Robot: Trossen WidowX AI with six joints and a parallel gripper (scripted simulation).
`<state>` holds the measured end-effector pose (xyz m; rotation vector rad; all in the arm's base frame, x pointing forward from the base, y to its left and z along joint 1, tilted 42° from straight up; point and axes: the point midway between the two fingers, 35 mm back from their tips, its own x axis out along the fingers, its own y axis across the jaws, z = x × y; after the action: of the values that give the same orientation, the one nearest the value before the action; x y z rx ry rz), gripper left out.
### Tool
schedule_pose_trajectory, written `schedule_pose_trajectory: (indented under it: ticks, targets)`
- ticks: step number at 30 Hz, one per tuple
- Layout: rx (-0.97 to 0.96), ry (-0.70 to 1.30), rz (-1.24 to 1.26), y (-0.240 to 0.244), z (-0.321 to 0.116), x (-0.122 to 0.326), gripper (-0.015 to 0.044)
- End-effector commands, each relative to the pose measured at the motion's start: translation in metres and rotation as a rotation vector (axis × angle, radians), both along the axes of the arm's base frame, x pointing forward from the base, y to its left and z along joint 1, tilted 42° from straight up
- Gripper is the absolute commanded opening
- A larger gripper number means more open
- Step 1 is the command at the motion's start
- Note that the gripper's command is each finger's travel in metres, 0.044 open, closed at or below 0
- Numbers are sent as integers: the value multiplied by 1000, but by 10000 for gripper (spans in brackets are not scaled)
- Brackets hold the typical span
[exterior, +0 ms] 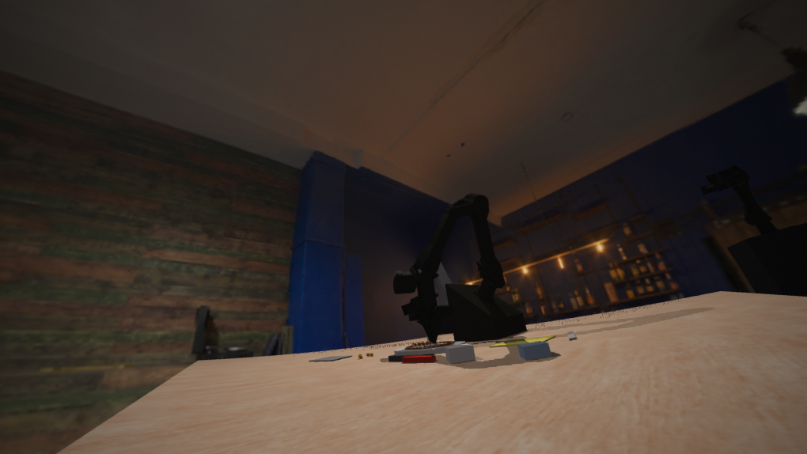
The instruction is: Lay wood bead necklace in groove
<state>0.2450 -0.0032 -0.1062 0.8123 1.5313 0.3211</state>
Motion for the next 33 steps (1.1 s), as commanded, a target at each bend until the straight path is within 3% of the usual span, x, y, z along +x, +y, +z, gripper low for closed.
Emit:
schedule_pose_trajectory:
  ticks: [1,33]
  targets:
    - [0,0,0,0,0,0,0]
    - [5,5,-2,-4,-7,-7,0]
